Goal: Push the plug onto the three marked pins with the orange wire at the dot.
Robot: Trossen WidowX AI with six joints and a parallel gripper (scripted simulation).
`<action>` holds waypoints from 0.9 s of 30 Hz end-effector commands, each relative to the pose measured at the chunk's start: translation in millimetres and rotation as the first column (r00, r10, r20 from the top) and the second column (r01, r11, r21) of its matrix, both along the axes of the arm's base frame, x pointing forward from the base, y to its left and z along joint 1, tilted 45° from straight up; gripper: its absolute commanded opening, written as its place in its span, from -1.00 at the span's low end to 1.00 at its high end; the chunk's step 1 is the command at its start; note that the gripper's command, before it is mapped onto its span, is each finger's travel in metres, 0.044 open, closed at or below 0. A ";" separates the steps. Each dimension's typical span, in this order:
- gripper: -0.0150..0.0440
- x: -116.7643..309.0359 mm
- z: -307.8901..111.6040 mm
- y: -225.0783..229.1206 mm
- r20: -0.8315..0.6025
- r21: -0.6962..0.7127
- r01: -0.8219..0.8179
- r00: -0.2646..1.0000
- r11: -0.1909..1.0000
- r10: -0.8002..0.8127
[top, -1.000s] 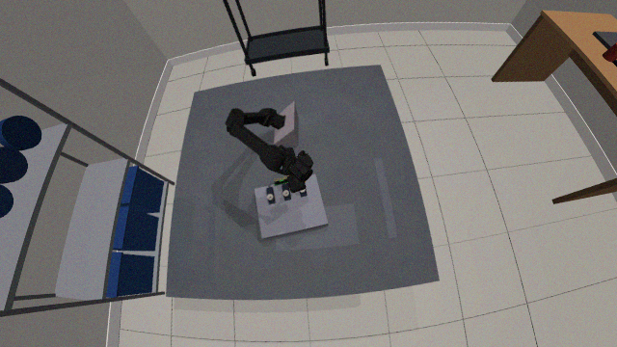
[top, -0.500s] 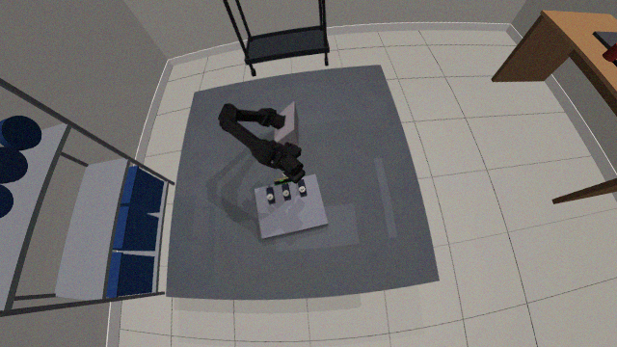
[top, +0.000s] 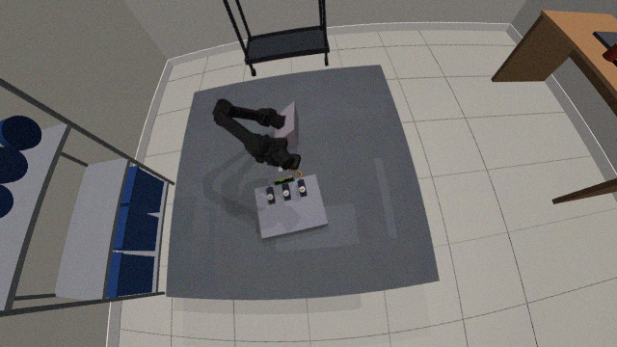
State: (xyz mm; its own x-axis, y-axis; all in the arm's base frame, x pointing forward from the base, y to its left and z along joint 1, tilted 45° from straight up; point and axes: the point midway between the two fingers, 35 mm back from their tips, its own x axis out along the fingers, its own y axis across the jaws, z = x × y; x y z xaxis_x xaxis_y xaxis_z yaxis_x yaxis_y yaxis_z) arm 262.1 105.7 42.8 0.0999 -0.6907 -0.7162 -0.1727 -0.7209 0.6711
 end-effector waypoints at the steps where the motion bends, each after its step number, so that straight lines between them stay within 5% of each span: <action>1: -0.49 -6.0 4.8 -6.9 -0.073 -0.006 -0.086 0.994 0.996 0.085; 11: -0.49 -25.4 10.8 -26.9 -0.300 0.005 -0.319 0.903 0.948 0.306; 27: -0.49 -18.6 -17.5 -54.6 -0.315 0.006 -0.334 0.894 0.942 0.319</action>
